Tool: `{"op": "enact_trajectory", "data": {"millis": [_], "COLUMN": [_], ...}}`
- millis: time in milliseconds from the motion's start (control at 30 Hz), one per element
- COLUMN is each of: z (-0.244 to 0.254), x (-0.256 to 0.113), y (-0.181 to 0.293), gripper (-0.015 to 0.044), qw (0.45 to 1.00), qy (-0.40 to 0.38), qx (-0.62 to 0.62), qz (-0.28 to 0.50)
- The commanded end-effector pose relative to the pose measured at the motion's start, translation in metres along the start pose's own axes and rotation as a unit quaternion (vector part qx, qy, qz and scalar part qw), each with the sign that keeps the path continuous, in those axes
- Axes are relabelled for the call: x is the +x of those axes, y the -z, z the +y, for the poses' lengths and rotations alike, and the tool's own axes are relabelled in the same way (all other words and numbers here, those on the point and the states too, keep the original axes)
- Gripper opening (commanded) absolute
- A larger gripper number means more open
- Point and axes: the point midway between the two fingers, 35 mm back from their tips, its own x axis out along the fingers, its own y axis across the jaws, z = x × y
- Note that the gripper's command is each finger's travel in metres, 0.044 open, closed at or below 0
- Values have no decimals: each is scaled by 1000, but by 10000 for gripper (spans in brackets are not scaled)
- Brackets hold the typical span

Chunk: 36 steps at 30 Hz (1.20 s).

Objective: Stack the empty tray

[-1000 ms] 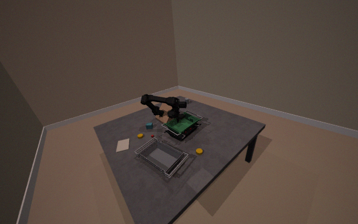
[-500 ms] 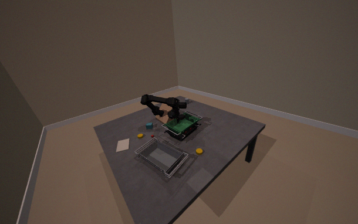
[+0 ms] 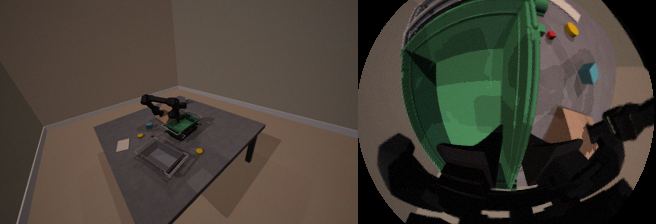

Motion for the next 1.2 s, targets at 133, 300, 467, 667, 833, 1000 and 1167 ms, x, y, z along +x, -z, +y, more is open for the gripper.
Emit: {"op": "enact_trajectory", "data": {"millis": [133,300,467,667,833,1000,1167], "z": [-6,-6,-6,-6,-6,-6,-6], "x": [5,5,5,5,5,5,5], "y": [0,0,0,0,0,0,0], "gripper": [0,0,0,0,0,0,0], "qw": [1000,1000,1000,1000,1000,1000,1000], "qy": [14,14,14,14,14,14,14], "qx": [-10,-10,-10,-10,-10,-10,-10], "qz": [1,1,1,1,1,1,1]}}
